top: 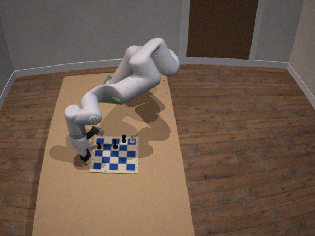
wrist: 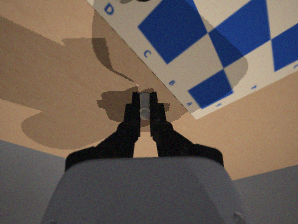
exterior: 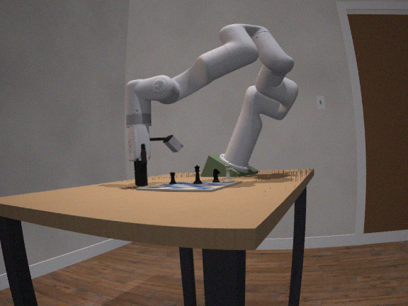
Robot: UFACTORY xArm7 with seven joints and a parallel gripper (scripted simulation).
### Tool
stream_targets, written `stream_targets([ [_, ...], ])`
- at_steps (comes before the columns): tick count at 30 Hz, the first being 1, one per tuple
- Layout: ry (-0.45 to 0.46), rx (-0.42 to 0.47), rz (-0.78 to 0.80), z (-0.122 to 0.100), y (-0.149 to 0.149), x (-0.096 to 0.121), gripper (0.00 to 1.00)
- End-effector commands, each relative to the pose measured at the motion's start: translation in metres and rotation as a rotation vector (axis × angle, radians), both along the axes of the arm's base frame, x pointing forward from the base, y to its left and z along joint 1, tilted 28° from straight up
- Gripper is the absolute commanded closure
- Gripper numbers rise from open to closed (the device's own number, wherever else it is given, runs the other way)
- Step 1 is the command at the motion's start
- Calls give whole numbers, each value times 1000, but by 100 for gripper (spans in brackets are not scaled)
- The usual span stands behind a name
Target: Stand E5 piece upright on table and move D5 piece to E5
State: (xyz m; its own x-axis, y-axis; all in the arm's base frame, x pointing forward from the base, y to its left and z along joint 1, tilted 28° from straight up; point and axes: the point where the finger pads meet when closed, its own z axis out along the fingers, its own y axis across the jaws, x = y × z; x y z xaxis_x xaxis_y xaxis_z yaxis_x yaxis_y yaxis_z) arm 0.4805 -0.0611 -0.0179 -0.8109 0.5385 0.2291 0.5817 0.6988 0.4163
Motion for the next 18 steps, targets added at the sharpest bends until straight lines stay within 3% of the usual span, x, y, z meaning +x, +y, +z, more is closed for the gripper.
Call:
stream_targets([
  [1, -3, -2, -3, 1, -2, 1, 100],
  [4, -3, -2, -3, 1, -2, 1, 100],
  [5, -3, -2, -3, 1, -2, 1, 93],
  [7, -3, -2, -3, 1, -2, 1, 93],
  [8, -3, -2, -3, 1, -2, 1, 86],
  [12, -3, -2, -3, 1, -2, 1, 86],
  [13, -3, -2, -3, 1, -2, 1, 79],
  [18, -3, -2, -3, 1, -2, 1, 73],
])
